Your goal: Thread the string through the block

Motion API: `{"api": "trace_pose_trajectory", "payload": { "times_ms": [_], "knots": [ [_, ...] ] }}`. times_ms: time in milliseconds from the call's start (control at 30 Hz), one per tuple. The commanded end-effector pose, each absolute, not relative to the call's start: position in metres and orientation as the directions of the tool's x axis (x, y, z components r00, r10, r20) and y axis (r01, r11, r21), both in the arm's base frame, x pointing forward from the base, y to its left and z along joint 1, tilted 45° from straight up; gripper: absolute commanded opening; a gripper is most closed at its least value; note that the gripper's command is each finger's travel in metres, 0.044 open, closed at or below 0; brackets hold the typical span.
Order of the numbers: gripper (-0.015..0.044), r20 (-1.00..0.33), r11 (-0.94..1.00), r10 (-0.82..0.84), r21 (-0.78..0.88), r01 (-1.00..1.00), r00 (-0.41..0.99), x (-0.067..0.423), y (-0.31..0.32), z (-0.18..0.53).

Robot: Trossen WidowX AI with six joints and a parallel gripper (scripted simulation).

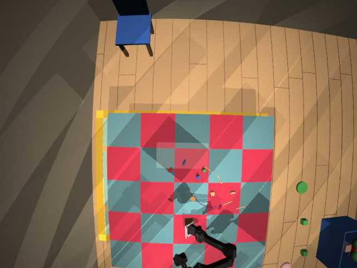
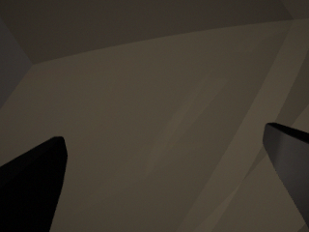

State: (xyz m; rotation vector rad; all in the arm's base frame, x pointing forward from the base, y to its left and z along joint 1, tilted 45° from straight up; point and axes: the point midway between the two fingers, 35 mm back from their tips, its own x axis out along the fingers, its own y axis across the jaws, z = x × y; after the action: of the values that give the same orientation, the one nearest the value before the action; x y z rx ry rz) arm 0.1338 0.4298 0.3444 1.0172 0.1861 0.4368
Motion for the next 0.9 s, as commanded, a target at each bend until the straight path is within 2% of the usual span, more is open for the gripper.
{"api": "trace_pose_trajectory", "payload": {
  "times_ms": [0, 200, 367, 633, 867],
  "knots": [
    [0.0440, -0.016, 0.731, 0.328, 0.637, -0.243, 0.945, 0.198, 0.400, 0.325],
    [0.0440, -0.115, 0.952, 0.161, 0.281, -0.123, 0.980, 0.269, 0.347, 0.294],
    [0.0440, -0.206, 0.999, 0.004, -0.049, -0.014, 0.978, 0.316, 0.290, 0.268],
    [0.0440, -0.358, 0.851, -0.263, -0.524, 0.040, 0.896, 0.361, 0.179, 0.225],
    [0.0440, -0.490, 0.618, -0.485, -0.778, -0.112, 0.724, 0.362, 0.073, 0.190]
  ]
}}
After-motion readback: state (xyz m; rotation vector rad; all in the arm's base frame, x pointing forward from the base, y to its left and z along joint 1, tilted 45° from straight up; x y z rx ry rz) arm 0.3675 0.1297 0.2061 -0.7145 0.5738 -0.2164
